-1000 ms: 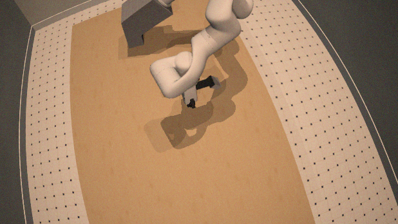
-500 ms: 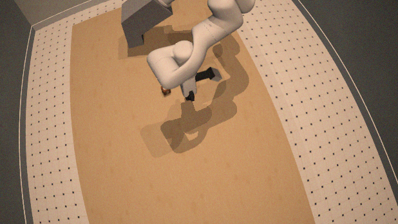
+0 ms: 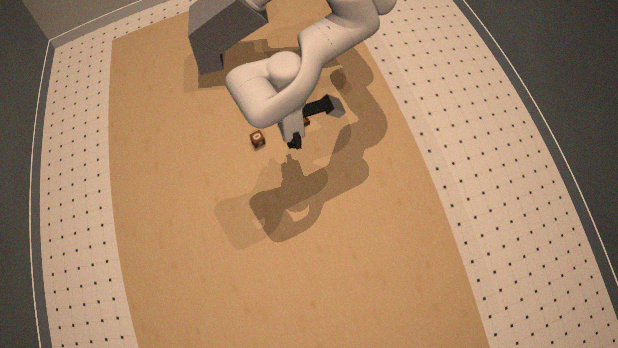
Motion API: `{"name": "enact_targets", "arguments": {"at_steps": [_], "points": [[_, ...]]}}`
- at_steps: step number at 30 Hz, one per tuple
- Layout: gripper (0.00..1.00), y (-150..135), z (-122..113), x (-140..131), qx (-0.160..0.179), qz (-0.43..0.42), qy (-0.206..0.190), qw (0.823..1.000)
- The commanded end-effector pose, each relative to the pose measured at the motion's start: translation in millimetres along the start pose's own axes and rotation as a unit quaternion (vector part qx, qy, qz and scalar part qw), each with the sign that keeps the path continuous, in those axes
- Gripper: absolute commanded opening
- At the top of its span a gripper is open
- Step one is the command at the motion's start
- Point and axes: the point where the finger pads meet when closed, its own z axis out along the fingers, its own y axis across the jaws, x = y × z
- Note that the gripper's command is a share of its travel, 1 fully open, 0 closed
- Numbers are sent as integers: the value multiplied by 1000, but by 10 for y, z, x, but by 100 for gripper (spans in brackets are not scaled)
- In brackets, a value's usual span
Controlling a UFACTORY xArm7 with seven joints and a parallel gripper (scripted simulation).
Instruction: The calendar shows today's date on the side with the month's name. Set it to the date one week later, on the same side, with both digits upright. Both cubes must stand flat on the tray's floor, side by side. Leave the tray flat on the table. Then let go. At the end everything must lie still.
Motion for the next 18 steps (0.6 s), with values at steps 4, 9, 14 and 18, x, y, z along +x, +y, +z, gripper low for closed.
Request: {"name": "enact_targets", "arguments": {"at_steps": [4, 9, 14, 18], "points": [[29, 2, -27, -9, -1, 9, -1, 1000], [29, -41, -25, -10, 0, 62, -1, 998], [29, -90, -23, -10, 1, 124, -1, 992], [29, -132, -22, -10, 3, 177, -1, 984]]}}
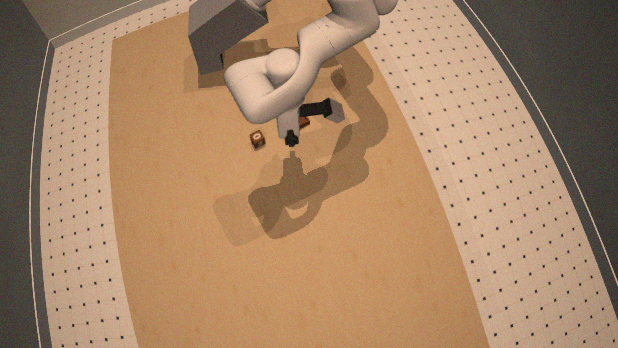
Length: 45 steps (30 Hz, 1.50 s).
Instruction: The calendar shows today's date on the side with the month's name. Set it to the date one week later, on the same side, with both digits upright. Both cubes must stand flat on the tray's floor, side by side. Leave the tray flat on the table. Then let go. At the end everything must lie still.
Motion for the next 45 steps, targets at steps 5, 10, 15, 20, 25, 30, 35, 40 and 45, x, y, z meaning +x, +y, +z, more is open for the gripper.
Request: {"name": "enact_targets", "arguments": {"at_steps": [5, 10, 15, 20, 25, 30, 35, 40, 45], "points": [[29, -97, -17, -28, 3, 139, -2, 990], [29, -124, -18, -34, 4, 175, -3, 985], [29, -183, -19, -44, 5, 252, -3, 968], [29, -242, -21, -54, 5, 327, -4, 945], [29, -292, -24, -62, 6, 389, -4, 921], [29, -338, -27, -68, 6, 446, -5, 895], [29, -386, -31, -74, 6, 503, -5, 864], [29, -436, -35, -80, 6, 561, -6, 828], [29, -457, -38, -82, 5, 585, -6, 811]]}}
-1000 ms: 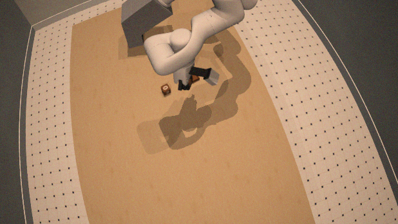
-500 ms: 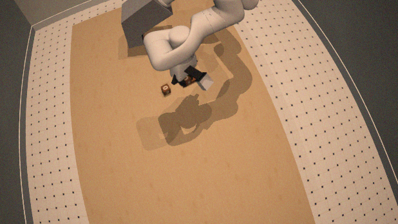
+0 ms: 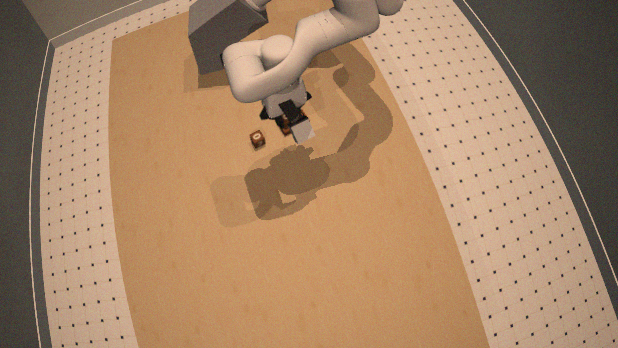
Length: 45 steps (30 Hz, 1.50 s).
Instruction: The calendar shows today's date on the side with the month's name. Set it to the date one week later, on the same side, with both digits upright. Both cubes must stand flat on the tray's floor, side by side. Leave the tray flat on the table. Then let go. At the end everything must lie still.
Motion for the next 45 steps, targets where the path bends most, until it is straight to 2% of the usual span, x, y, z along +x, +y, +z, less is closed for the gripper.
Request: {"name": "enact_targets", "arguments": {"at_steps": [1, 6, 14, 16, 18, 26, 27, 28, 31, 33, 34, 35, 40, 41, 42, 43, 44, 45], "points": [[29, -8, -24, -52, -2, 86, -2, 996], [29, -19, -27, -85, -2, 134, -2, 991], [29, -46, -38, -165, -2, 251, -1, 968], [29, -46, -38, -165, -2, 251, -1, 968], [29, -58, -43, -199, -3, 299, 0, 954], [29, -83, -54, -267, -3, 396, 1, 918], [29, -83, -54, -267, -3, 396, 1, 918], [29, -90, -57, -284, -3, 421, 2, 907], [29, -100, -61, -309, -3, 456, 2, 890], [29, -100, -61, -309, -3, 456, 2, 890], [29, -103, -62, -317, -3, 467, 3, 884], [29, -113, -67, -340, -2, 499, 3, 867], [29, -129, -74, -380, -2, 552, 5, 834], [29, -130, -75, -381, -2, 554, 5, 833], [29, -137, -78, -397, -2, 575, 6, 818], [29, -138, -78, -399, -2, 578, 6, 816], [29, -144, -81, -413, -2, 596, 6, 803], [29, -145, -82, -415, -2, 599, 6, 801]]}}
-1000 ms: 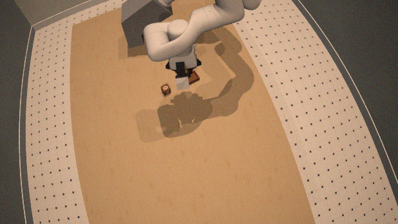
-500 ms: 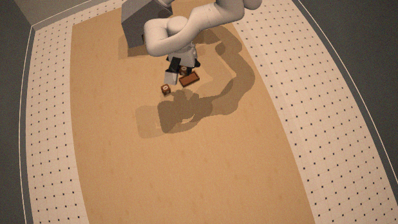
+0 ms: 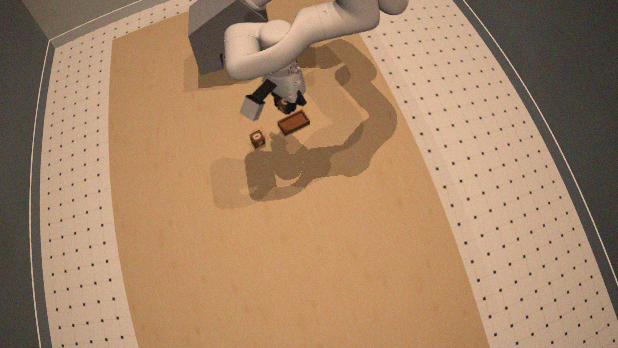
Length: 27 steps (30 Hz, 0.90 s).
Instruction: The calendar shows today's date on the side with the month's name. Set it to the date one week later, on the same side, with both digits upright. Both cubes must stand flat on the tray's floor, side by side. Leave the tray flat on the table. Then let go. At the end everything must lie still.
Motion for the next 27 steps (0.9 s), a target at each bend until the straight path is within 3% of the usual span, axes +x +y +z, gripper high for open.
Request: {"name": "enact_targets", "arguments": {"at_steps": [1, 12, 27], "points": [[29, 37, -28, -32, -2, 87, 3, 996], [29, 80, -41, -81, 0, 183, 4, 983], [29, 82, -42, -83, 1, 188, 4, 982]]}}
